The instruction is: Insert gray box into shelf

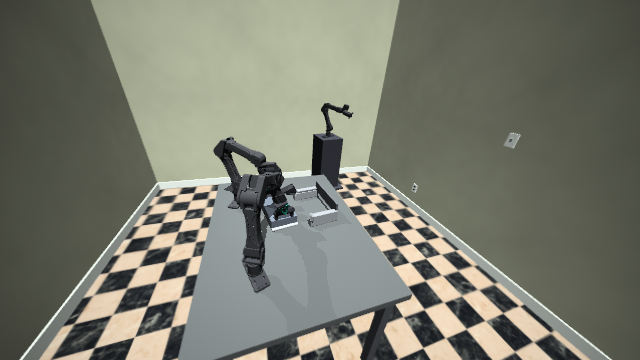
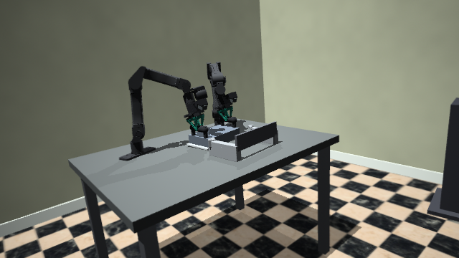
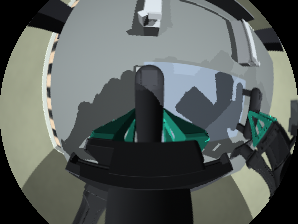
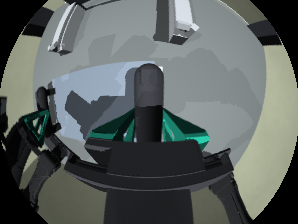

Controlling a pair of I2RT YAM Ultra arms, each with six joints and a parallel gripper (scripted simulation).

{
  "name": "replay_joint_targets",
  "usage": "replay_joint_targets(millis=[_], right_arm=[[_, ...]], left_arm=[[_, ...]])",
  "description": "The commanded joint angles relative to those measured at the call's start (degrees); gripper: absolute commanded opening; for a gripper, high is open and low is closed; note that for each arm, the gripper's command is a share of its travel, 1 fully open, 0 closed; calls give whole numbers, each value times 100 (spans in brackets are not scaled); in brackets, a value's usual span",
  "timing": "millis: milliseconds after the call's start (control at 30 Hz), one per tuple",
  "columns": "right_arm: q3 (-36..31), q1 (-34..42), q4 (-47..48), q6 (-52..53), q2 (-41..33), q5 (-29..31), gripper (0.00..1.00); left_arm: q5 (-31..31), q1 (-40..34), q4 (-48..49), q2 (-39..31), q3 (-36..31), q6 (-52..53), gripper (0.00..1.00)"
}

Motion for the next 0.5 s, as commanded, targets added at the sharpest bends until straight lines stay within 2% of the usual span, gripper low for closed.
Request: replay_joint_targets(millis=[0,367,467], right_arm=[[384,-116,-201,-52,-265,253,15],[441,-116,-204,-48,-267,254,15],[475,-118,-274,-50,-270,253,15]], left_arm=[[-250,67,-138,-248,376,89,15],[-255,66,29,-273,439,79,15],[-250,73,-221,-254,462,88,15]])
